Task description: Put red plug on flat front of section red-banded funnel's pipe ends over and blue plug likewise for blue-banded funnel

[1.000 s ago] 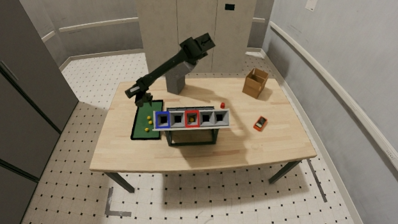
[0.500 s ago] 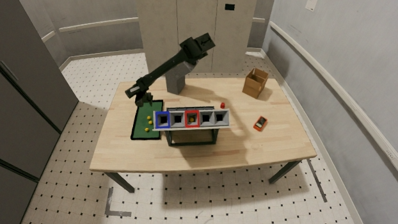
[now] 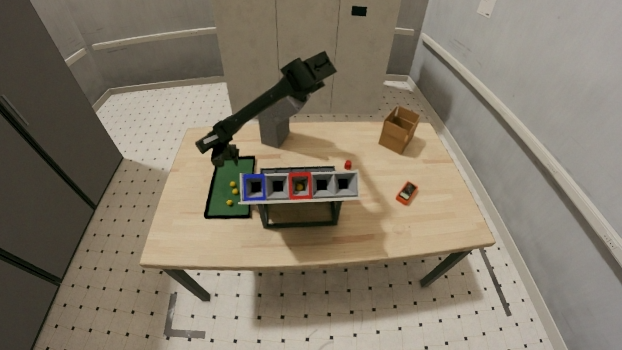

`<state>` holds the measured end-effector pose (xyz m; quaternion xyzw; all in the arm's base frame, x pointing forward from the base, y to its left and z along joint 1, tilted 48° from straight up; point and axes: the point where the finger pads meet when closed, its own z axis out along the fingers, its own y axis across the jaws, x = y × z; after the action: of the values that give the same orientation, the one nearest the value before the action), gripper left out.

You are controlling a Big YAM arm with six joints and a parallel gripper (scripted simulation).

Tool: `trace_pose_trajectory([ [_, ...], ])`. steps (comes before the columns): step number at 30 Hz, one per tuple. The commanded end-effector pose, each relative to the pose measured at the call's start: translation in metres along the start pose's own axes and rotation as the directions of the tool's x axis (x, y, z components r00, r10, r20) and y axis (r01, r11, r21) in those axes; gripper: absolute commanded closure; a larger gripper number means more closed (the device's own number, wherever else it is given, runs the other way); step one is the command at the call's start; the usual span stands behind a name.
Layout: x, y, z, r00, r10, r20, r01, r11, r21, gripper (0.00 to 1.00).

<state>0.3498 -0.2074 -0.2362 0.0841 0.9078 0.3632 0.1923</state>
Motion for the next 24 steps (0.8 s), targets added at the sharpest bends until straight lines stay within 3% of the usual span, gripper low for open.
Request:
trace_pose_trajectory([
  [1,-0.006,-0.013,-0.009,1.0,-0.01,0.018,0.01,1.0,0.014,0.2],
  [17,-0.006,-0.018,-0.011,1.0,-0.007,0.014,0.006,1.0,0.009,0.2],
  [24,-0.008,-0.016,0.044,1.0,-0.004,0.012,0.004,1.0,0.007,0.2],
])
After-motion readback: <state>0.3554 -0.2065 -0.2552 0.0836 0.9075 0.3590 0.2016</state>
